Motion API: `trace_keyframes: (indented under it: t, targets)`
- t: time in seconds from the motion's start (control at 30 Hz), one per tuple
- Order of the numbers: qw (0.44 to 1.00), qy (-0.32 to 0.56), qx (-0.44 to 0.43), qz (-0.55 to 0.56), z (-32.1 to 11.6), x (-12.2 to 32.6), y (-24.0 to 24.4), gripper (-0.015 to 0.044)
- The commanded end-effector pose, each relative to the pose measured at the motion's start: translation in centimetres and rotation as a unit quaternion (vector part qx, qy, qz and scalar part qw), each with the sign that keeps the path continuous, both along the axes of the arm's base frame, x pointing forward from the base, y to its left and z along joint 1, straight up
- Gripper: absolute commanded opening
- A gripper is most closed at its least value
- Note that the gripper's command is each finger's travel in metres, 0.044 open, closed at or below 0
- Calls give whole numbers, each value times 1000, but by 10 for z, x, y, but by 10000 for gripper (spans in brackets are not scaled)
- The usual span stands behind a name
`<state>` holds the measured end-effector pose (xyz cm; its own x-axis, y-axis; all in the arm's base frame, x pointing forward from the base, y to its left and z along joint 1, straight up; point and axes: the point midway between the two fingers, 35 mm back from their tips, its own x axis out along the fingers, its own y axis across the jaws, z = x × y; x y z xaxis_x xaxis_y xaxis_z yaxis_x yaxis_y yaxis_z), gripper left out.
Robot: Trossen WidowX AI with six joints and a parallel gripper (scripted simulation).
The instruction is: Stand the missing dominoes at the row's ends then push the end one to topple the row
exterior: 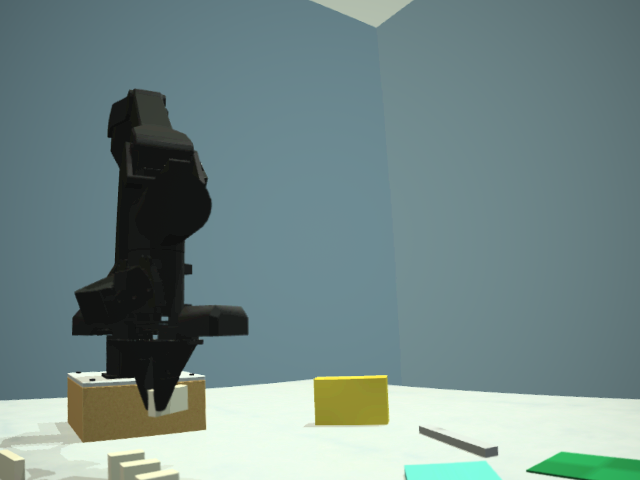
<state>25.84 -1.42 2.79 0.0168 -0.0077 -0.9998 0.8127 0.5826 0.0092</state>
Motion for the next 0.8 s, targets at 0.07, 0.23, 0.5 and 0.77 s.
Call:
trace_keyframes:
  t: [0.07, 0.23, 0.5, 0.77]
  targets:
    - [1000, -7, 1, -2, 78, -6, 1, 28]
    - [1000, -7, 1, -2, 96, -7, 2, 28]
    - [936, -5, -6, 352, 96, -5, 49, 28]
    - [631, -3, -14, 776, 96, -17, 118, 28]
